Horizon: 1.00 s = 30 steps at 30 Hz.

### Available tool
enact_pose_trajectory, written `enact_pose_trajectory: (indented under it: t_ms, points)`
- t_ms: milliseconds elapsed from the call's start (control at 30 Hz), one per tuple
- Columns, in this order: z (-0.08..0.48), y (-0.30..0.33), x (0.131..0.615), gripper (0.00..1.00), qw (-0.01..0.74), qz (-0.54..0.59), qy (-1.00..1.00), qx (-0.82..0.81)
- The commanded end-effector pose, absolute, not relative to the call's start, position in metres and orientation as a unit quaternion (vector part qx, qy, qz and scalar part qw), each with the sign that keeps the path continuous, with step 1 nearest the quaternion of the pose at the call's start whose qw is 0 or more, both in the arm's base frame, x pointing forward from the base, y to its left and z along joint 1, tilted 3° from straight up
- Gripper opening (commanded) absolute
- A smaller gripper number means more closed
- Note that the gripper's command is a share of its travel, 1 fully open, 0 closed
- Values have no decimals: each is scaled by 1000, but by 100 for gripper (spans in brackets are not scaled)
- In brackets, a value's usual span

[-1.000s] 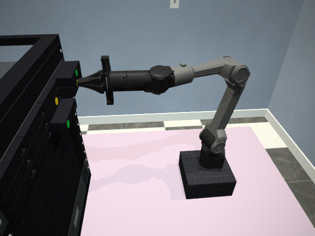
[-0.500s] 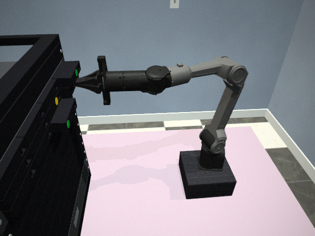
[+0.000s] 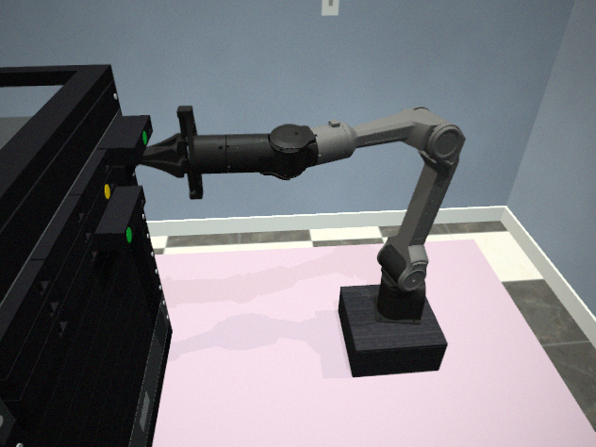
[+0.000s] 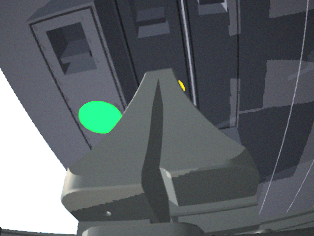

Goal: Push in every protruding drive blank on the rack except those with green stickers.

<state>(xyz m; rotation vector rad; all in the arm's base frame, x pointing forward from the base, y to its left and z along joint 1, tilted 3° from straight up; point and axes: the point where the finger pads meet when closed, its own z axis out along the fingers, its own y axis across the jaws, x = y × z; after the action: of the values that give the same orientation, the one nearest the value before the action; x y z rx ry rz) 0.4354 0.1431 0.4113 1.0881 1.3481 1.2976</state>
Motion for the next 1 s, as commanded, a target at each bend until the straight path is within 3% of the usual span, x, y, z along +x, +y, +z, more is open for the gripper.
enact_pose_trajectory:
  t_ms: [0, 967]
  points:
    - [411, 144, 437, 0, 469, 529, 550, 444]
    - [409, 145, 442, 0, 469, 529, 550, 444]
